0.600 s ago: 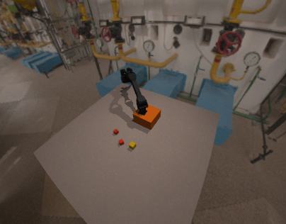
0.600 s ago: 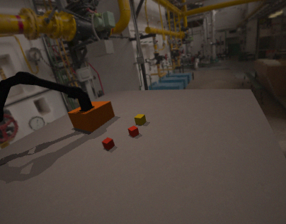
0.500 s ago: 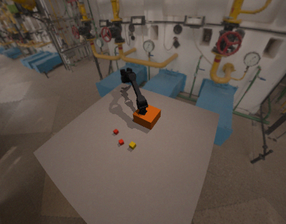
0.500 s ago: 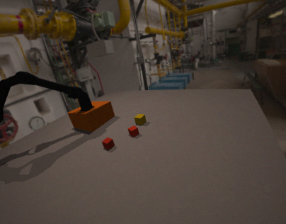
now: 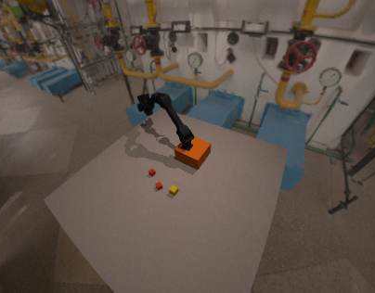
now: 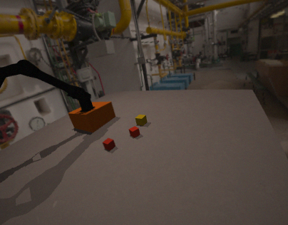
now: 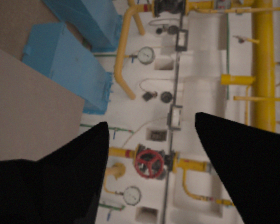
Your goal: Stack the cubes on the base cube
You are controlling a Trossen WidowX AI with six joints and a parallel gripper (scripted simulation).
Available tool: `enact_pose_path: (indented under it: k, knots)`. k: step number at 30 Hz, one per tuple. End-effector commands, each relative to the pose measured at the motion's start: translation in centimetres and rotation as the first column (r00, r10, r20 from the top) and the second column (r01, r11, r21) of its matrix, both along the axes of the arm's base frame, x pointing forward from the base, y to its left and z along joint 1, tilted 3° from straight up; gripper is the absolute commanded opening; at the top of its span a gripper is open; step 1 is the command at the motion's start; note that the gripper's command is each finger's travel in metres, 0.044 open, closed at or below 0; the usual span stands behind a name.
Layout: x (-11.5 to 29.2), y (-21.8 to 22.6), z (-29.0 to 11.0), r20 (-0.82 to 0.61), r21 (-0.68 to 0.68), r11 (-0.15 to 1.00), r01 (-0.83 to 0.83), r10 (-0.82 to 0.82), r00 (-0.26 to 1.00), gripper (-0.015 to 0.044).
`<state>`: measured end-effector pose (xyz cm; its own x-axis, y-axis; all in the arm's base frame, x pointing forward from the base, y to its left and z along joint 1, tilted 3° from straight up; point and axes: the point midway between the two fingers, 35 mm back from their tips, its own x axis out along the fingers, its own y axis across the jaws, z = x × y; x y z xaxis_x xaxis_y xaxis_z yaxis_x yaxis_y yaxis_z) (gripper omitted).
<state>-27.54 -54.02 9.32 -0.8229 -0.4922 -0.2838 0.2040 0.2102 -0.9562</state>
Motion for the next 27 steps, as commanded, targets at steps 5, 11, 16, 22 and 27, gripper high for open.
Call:
enact_pose_path:
  k: [5, 11, 16, 22, 27]
  knots:
    - [14.1, -2.1, -1.7, 0.086, 0.246, 0.902, -0.354, 0.344, 0.935, 0.0265]
    - [24.4, -0.7, -2.7, 0.177, 0.393, 0.716, -0.577, 0.557, 0.812, 0.0265]
    - [32.3, 2.3, -3.6, 0.267, 0.488, 0.504, -0.712, 0.691, 0.672, 0.0265]
    - [40.5, 7.8, -4.4, 0.387, 0.566, 0.206, -0.798, 0.788, 0.479, 0.0265]
    - [45.8, 13.7, -4.8, 0.492, 0.599, -0.054, -0.799, 0.812, 0.313, 0.0265]
